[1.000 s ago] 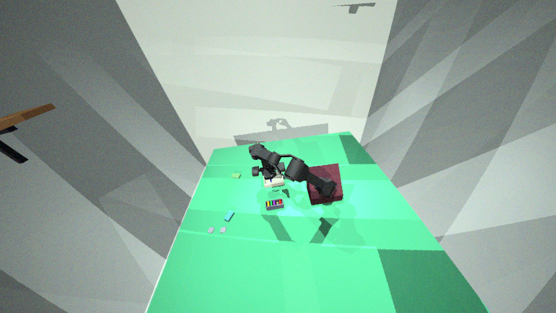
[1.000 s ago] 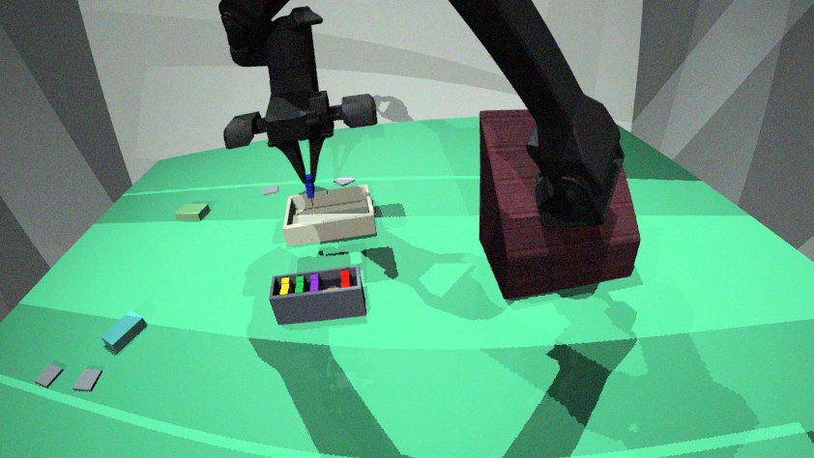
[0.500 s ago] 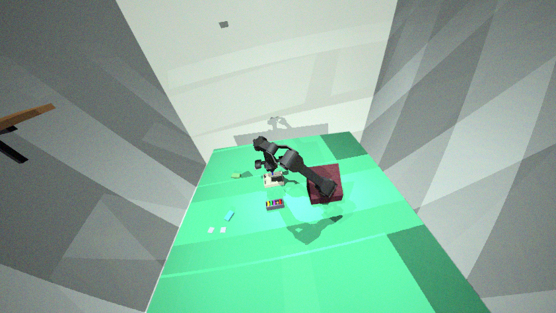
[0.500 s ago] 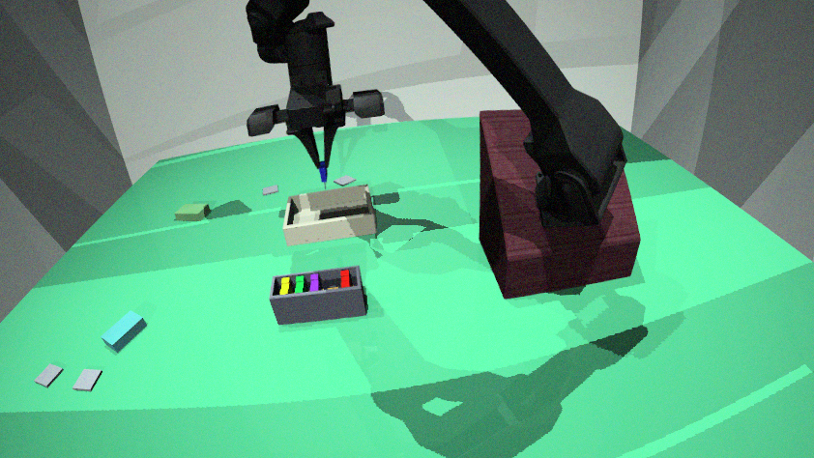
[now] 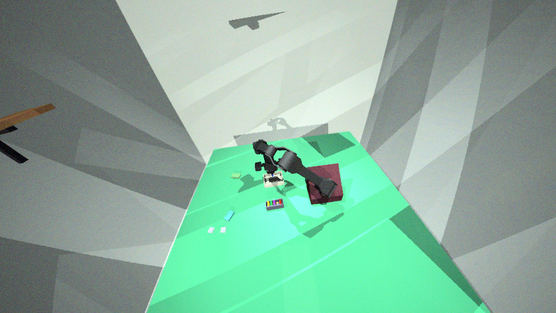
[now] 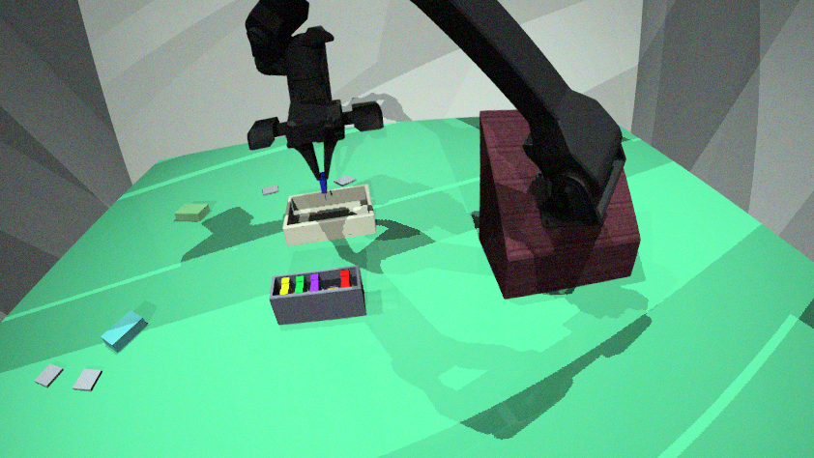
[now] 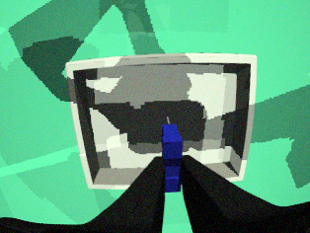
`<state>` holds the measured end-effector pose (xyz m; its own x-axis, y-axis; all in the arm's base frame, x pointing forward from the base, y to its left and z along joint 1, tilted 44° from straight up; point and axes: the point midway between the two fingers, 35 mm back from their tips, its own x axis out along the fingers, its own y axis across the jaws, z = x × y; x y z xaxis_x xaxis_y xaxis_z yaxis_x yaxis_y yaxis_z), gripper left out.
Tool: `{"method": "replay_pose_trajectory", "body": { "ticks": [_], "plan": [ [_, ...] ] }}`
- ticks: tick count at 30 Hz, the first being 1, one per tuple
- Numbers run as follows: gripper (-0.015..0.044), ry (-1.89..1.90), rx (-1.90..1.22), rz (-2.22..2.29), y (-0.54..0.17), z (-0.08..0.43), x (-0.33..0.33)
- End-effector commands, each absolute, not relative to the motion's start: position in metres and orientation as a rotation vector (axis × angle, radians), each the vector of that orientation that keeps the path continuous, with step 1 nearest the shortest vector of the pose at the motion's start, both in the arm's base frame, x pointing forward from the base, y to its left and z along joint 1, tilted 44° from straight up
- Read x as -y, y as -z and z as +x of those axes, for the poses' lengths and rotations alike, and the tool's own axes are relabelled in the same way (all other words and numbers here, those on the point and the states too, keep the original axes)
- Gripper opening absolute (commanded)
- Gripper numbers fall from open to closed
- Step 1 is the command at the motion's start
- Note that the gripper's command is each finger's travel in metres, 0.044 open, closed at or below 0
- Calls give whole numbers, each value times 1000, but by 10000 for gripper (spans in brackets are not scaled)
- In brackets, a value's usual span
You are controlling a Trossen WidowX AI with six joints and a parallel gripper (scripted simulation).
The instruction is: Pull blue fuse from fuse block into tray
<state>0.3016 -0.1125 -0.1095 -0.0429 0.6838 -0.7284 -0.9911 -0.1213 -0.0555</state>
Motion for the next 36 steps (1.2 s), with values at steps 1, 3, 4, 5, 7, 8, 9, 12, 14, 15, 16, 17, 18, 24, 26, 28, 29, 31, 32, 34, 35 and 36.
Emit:
{"method": "replay_pose_trajectory", "body": {
  "ticks": [1,3,4,5,7,8,9,12,14,15,16,17,18,24,26,28,29,31,32,34,35,36],
  "plan": [
    [0,-1559,-562,-719,114,301,108],
    [0,-1559,-561,-719,116,301,106],
    [0,-1559,-561,-719,117,301,105],
    [0,-1559,-561,-719,118,301,104],
    [0,-1559,-561,-719,120,300,102],
    [0,-1559,-561,-719,121,300,101],
    [0,-1559,-561,-719,122,300,100],
    [79,-1565,-562,-724,120,301,102],
    [131,-1565,-562,-724,120,301,102],
    [158,-1565,-562,-724,120,301,102],
    [184,-1565,-562,-724,120,301,102],
    [210,-1565,-562,-724,120,301,102],
    [236,-1565,-562,-724,120,301,102],
    [330,-1561,-562,-721,102,302,120],
    [330,-1559,-562,-719,93,302,128],
    [330,-1559,-562,-719,93,302,128],
    [330,-1559,-562,-719,93,302,128],
    [330,-1559,-562,-719,93,302,128],
    [330,-1559,-562,-719,93,302,128],
    [330,-1559,-562,-719,93,302,128],
    [330,-1559,-562,-719,93,302,128],
    [330,-1559,-562,-719,93,302,128]
  ]
}}
